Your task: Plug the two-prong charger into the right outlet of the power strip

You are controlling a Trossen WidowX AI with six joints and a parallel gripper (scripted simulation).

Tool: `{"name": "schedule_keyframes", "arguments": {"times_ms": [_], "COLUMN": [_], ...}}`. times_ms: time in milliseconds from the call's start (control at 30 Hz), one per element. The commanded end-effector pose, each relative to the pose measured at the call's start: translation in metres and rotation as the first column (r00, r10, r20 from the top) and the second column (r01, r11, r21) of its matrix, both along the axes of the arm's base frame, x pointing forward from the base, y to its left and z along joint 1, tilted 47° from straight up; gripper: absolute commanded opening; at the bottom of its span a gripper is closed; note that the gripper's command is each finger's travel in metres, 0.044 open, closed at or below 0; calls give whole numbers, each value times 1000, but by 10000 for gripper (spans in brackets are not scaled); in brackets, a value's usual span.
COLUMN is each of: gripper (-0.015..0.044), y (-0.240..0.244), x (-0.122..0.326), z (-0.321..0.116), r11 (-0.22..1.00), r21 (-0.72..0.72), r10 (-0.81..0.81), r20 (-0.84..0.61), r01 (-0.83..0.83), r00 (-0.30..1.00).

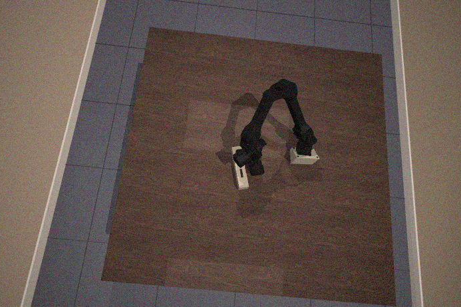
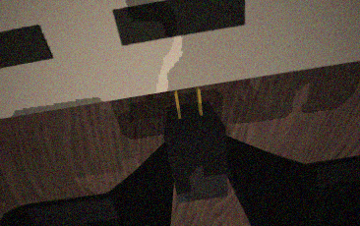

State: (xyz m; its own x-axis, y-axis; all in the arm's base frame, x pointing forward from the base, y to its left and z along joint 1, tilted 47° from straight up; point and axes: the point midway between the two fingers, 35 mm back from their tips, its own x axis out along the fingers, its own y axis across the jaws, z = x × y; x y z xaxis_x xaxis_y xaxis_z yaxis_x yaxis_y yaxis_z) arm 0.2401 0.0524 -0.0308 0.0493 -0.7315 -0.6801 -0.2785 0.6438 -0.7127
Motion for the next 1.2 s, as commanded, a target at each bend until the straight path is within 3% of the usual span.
{"name": "schedule_keyframes", "arguments": {"times_ms": [0, 1167], "gripper": [0, 0], "y": [0, 2], "x": [2, 9], "z": [0, -1], "r11": [1000, 1000], "r21": [-4, -3], "r10": [5, 5], "r20": [-3, -3], "r01": [-5, -5], "r00": [1000, 1000]}}
